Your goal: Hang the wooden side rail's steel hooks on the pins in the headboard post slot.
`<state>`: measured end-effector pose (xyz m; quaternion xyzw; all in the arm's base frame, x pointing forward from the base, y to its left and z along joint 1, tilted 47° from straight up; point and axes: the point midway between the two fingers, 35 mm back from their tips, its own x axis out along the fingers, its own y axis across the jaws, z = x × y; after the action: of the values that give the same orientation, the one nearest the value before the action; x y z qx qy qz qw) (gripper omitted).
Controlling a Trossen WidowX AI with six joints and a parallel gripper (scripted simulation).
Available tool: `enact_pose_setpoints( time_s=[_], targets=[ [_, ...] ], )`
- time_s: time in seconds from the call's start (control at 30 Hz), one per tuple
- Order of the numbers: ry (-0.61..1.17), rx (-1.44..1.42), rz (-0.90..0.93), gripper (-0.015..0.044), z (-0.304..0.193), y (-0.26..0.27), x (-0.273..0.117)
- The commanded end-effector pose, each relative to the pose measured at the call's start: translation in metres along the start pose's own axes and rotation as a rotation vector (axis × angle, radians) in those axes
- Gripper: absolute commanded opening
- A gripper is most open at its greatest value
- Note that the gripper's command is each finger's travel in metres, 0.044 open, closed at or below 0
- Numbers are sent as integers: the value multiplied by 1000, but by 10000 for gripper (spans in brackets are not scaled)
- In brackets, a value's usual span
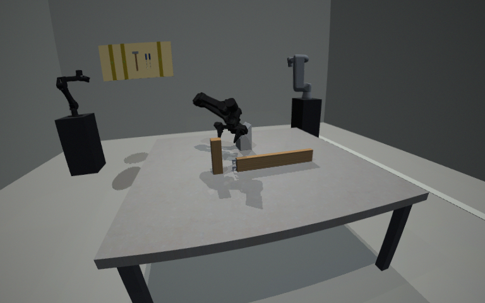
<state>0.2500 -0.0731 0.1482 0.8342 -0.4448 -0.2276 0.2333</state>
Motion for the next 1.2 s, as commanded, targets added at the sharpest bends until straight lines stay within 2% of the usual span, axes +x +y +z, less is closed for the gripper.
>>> enact_pose_setpoints(
  time_s=[0.0,0.4,0.67,0.73,1.17],
  targets=[
    [0,11,6,440,1,1,0],
    [0,5,4,440,0,0,0],
    [-8,-276,-58,440,-2,-17,0],
    [-11,-396,-65,440,-4,-19,0],
    [17,-1636,-192,440,-23,-45,-3]
  ],
)
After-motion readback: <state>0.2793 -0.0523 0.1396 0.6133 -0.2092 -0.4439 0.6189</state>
